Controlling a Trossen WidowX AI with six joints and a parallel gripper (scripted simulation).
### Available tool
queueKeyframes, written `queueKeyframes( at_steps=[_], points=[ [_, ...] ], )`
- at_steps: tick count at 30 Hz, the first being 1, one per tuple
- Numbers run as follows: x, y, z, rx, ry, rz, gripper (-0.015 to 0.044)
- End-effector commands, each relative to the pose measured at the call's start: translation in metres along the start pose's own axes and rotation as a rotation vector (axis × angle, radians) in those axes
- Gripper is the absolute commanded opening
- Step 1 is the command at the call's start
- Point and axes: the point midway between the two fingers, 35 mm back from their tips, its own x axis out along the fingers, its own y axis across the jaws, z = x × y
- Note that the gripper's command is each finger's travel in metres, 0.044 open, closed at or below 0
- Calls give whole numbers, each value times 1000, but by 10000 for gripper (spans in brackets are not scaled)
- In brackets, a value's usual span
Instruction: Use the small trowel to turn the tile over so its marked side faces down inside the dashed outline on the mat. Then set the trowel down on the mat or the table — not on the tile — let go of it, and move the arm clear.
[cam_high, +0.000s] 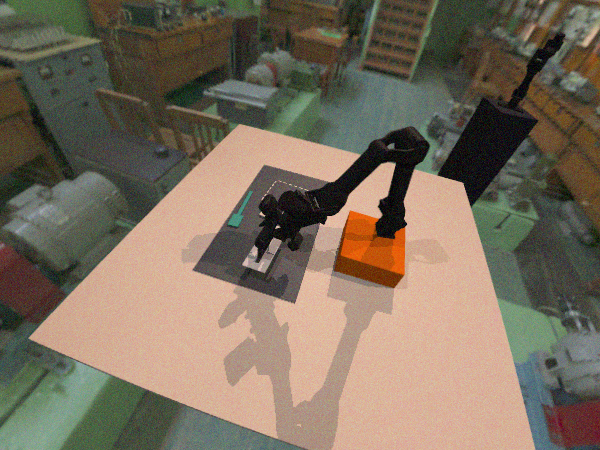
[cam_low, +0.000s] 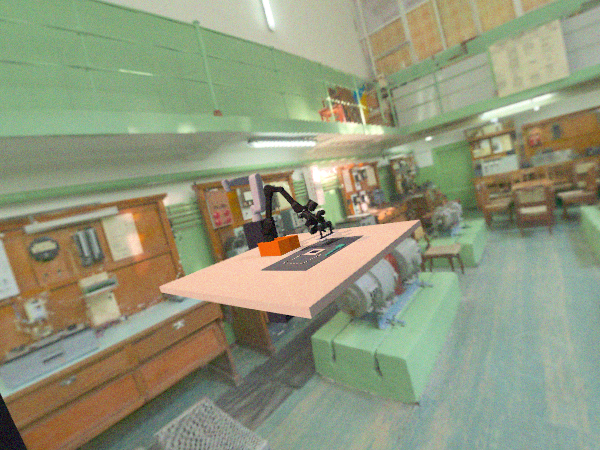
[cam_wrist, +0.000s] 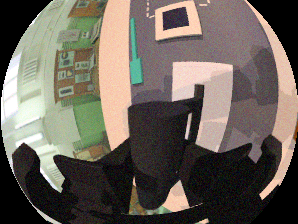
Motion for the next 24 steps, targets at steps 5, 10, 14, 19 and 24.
queueKeyframes(
  at_steps=[5,10,14,19,24],
  points=[
    [19,19,21,36,15,15,0],
    [30,27,37,53,20,21,0],
    [37,33,50,66,23,27,0],
    [38,33,53,68,24,28,0],
    [43,28,53,68,24,28,0]
  ],
)
